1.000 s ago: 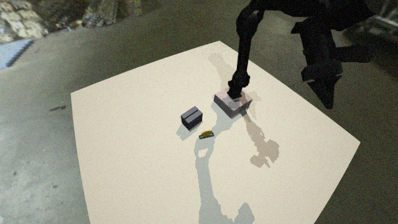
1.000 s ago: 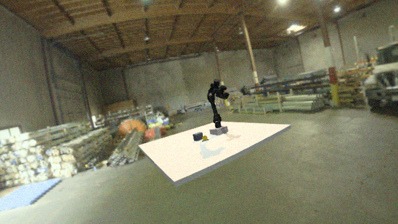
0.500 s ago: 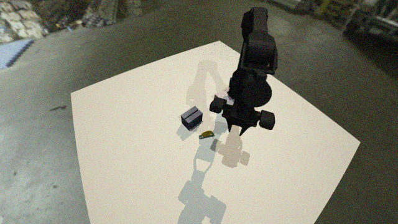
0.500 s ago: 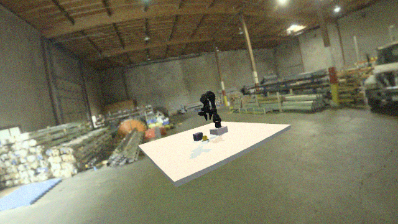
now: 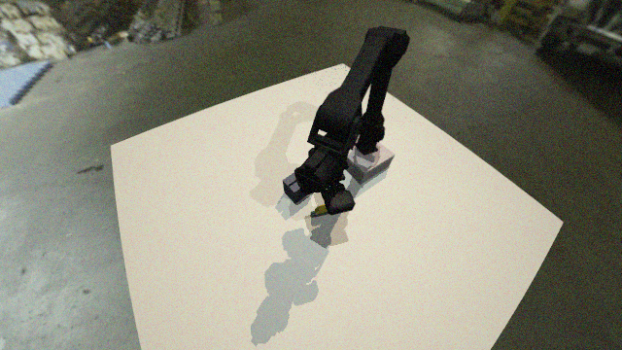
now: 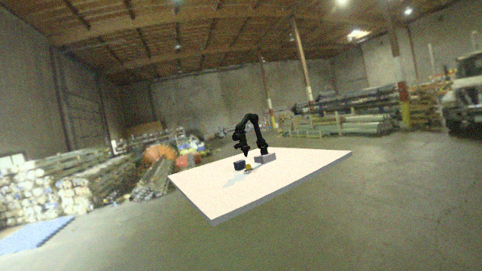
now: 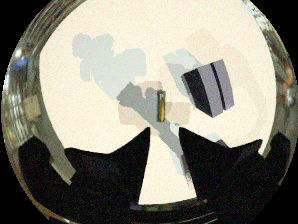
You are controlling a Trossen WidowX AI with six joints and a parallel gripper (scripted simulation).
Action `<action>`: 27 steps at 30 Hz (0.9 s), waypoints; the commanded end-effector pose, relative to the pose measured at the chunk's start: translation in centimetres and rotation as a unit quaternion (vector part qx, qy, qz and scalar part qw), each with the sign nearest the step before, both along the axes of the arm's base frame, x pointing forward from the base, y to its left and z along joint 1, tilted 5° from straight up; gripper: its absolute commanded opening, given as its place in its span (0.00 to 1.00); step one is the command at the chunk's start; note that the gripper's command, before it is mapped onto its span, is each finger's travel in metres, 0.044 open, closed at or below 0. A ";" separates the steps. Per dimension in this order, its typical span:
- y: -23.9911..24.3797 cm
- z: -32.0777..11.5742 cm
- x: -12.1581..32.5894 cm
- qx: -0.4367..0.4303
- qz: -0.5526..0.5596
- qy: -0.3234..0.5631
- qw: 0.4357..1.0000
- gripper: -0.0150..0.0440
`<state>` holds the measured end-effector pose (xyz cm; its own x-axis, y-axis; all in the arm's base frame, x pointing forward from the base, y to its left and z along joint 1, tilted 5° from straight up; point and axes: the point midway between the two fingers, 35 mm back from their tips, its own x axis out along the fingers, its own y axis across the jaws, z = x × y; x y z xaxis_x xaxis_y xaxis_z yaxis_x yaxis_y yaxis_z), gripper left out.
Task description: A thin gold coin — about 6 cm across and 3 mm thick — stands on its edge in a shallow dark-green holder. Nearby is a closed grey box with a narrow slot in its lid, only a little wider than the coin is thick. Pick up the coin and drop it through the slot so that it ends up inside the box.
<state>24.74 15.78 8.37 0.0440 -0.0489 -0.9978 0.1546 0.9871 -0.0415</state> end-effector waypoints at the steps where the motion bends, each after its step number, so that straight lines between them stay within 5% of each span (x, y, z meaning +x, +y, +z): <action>1: -0.4 -2.9 -0.1 -0.009 -0.006 0.010 1.000 0.53; 27: -0.5 -7.0 0.2 -0.009 -0.006 0.010 1.000 0.53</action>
<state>25.05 15.40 2.03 0.0313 -0.0585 -0.9978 0.1700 0.9840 -0.0524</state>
